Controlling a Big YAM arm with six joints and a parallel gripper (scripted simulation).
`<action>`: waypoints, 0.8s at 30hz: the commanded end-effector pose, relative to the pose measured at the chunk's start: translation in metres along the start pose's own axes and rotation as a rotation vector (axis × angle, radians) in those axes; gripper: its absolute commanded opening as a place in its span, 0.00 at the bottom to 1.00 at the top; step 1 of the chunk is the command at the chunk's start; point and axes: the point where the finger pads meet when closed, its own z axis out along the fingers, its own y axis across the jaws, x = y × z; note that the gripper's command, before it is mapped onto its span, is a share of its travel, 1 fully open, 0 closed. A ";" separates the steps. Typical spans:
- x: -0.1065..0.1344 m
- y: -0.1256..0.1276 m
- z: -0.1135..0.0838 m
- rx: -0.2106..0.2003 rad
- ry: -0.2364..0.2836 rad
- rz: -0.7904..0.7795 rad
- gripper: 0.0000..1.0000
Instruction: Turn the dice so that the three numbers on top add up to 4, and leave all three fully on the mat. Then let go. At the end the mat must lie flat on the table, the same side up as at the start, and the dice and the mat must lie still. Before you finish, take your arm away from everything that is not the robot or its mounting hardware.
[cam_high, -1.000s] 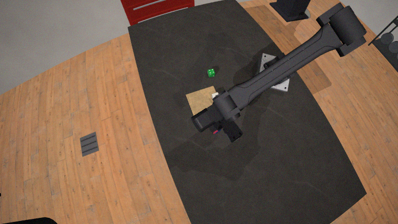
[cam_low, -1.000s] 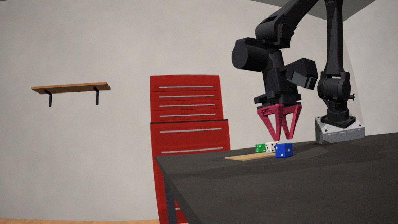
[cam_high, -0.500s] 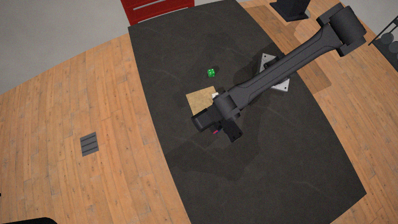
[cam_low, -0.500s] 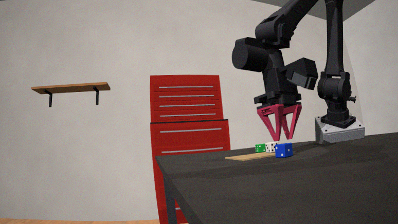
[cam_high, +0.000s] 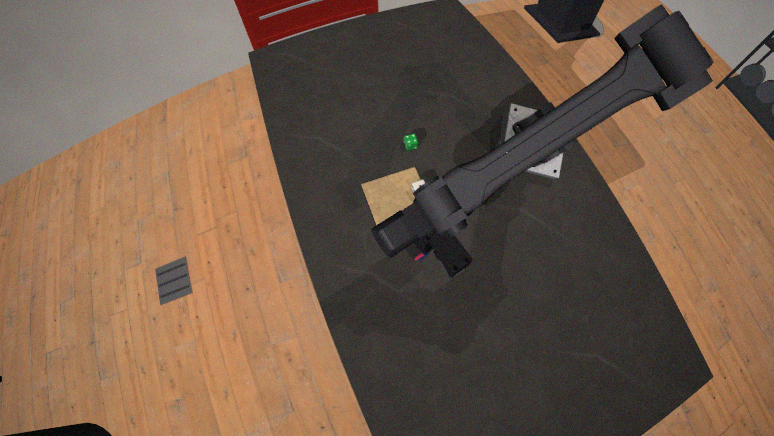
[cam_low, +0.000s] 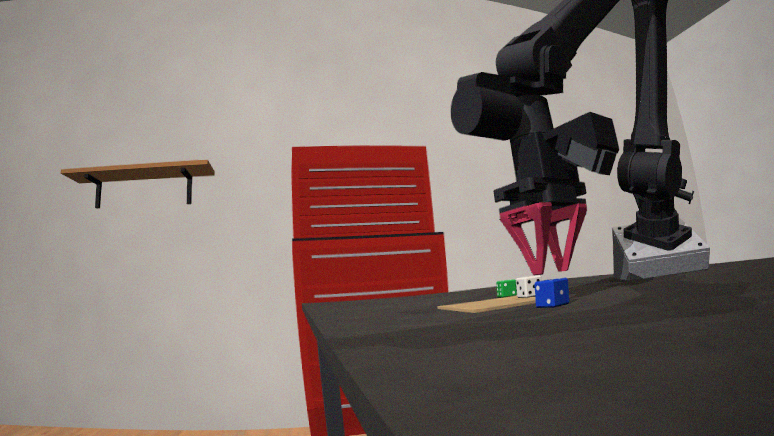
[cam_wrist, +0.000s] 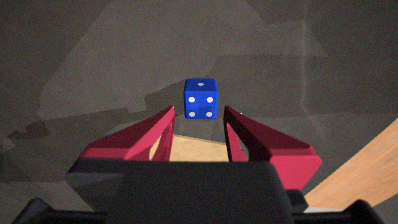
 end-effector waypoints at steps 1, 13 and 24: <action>0.000 -0.004 -0.010 0.036 0.003 -0.005 0.45; -0.001 -0.010 -0.012 0.042 0.003 -0.007 0.45; -0.001 -0.010 -0.012 0.042 0.003 -0.007 0.45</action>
